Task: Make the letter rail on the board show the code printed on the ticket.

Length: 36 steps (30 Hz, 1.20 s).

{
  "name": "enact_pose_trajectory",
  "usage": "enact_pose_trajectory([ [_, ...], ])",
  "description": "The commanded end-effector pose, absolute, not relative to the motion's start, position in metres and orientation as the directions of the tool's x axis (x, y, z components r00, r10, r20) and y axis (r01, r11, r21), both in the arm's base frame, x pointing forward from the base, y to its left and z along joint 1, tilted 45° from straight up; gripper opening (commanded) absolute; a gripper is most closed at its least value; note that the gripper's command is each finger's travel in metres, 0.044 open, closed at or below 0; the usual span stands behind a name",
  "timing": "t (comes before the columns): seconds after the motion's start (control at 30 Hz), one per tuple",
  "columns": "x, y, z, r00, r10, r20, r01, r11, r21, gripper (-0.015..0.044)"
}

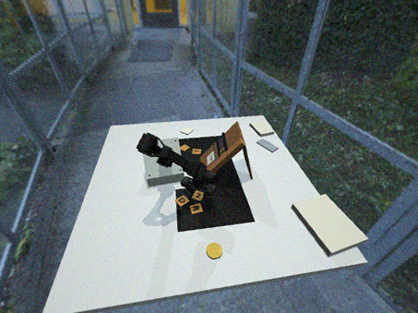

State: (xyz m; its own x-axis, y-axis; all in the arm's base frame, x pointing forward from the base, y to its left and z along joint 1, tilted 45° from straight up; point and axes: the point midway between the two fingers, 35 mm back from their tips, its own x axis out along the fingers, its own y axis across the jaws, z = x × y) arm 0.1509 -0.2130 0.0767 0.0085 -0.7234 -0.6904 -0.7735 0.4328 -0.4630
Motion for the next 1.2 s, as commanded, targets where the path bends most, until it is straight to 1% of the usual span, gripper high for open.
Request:
enact_pose_trajectory([
  [0.0,0.15,-0.2123,0.0741,0.008,-0.719,-0.695,-0.778,0.432,-0.457,0.034],
  [0.33,0.15,-0.2123,0.0741,0.008,-0.719,-0.695,-0.778,0.432,-0.457,0.034],
  [0.83,0.1506,-0.2126,0.0745,0.008,-0.719,-0.695,-0.777,0.432,-0.457,0.024],
  [1.13,0.1495,-0.2068,0.0784,0.008,-0.719,-0.695,-0.777,0.433,-0.457,0.0004],
  [1.17,0.1496,-0.2061,0.0787,0.008,-0.719,-0.695,-0.777,0.433,-0.457,0.0],
])
